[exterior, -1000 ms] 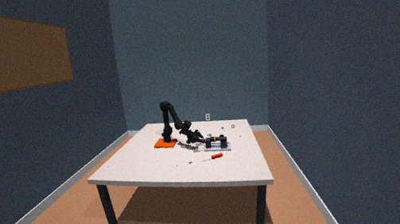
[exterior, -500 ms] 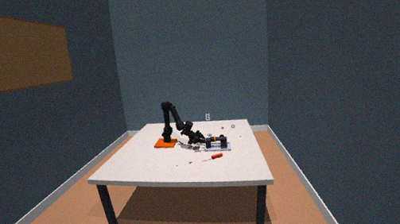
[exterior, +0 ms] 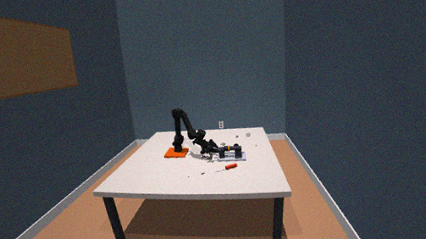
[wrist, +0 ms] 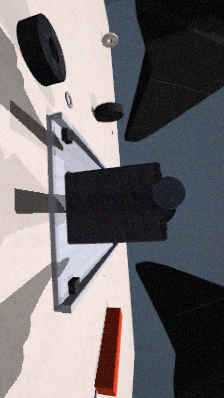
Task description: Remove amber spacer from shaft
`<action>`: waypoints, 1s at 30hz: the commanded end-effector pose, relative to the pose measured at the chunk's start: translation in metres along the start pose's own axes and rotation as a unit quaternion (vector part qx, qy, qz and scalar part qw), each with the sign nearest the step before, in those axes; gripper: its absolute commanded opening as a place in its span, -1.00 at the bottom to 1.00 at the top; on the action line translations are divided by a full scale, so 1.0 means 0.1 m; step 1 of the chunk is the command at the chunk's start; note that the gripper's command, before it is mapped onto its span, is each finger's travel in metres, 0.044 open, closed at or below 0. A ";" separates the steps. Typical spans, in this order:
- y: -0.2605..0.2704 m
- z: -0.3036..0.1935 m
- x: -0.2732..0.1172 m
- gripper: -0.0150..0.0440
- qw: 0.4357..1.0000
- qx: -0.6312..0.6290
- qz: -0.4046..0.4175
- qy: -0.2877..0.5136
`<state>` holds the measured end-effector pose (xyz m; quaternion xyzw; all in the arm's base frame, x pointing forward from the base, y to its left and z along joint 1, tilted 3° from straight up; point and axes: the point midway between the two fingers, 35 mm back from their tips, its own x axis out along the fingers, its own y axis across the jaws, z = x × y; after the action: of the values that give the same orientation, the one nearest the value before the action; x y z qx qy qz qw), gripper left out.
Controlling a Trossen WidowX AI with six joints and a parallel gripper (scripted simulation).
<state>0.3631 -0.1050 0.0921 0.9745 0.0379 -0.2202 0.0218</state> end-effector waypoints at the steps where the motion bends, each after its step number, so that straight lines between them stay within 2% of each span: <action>1: 0.01 0.01 0.01 1.00 1.000 0.003 0.002 -0.002; 22: 0.02 0.02 0.01 1.00 1.000 0.003 0.002 -0.002; 30: 0.01 0.00 0.00 0.29 1.000 0.001 0.001 0.000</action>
<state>0.3634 -0.1064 0.0915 0.9745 0.0365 -0.2201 0.0215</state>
